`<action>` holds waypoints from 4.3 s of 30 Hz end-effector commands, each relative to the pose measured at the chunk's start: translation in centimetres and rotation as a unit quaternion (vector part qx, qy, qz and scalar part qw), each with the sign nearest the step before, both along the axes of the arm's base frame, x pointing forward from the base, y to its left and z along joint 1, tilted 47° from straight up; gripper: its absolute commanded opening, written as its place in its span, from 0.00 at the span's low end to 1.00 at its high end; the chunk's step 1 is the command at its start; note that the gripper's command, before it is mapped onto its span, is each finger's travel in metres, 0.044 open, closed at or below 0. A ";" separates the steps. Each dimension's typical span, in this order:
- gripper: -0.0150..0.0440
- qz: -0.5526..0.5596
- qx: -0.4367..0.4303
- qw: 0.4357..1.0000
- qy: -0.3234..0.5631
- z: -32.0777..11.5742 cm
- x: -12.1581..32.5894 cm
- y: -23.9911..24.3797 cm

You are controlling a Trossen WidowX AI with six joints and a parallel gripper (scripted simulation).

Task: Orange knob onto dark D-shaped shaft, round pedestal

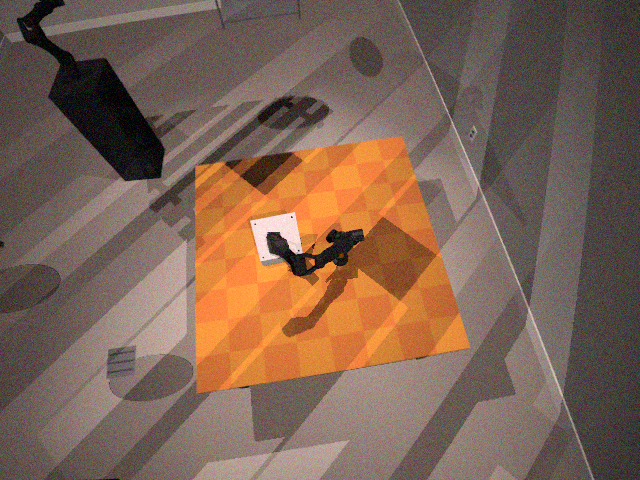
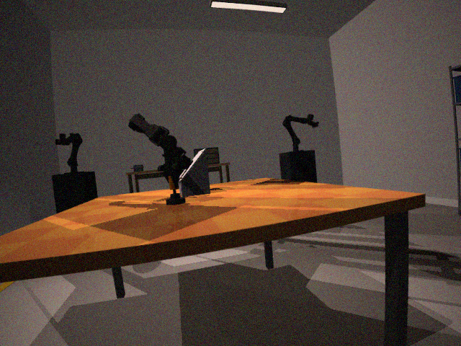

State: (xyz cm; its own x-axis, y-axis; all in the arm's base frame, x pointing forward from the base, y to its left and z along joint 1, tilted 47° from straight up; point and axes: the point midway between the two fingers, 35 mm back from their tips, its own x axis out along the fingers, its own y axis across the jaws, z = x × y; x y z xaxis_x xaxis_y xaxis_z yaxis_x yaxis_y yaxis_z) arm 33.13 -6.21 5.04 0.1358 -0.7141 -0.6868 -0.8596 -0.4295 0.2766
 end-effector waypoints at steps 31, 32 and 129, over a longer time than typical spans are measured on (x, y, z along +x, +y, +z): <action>0.25 0.064 -0.013 0.996 0.064 -0.1 0.2 -0.2; 0.25 0.064 -0.013 0.996 0.064 -0.1 0.2 -0.2; 0.25 0.207 -0.041 0.954 0.214 0.3 0.2 0.0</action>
